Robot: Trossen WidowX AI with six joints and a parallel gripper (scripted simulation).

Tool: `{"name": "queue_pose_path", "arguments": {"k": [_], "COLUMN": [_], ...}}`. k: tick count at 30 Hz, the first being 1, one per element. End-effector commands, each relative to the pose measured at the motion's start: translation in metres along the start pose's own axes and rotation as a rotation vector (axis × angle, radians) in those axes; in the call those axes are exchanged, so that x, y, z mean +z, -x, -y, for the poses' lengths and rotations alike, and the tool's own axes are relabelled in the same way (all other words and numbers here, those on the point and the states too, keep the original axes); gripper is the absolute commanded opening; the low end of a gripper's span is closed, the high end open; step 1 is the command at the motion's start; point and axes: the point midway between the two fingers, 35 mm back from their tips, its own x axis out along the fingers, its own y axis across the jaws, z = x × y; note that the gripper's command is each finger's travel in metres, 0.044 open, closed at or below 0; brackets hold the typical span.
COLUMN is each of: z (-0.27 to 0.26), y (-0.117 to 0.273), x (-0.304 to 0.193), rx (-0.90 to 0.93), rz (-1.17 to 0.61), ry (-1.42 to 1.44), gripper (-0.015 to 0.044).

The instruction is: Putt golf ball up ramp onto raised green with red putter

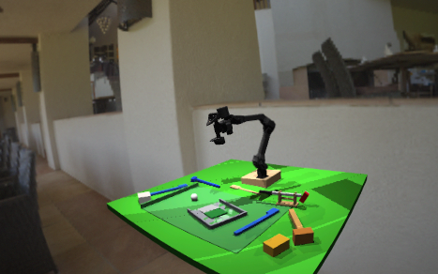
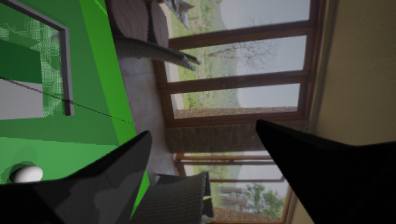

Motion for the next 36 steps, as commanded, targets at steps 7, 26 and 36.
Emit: {"name": "queue_pose_path", "arguments": {"k": [7, 26, 36], "z": [-0.120, -0.299, -0.306], "y": [-0.056, 0.028, 0.021], "x": [0.104, 0.262, 0.262], "rx": [0.488, 1.396, 1.396], "rz": [0.214, 0.229, 0.229], "ry": [-0.286, -0.134, -0.134], "gripper": [0.0440, 0.0440, 0.0440]}}
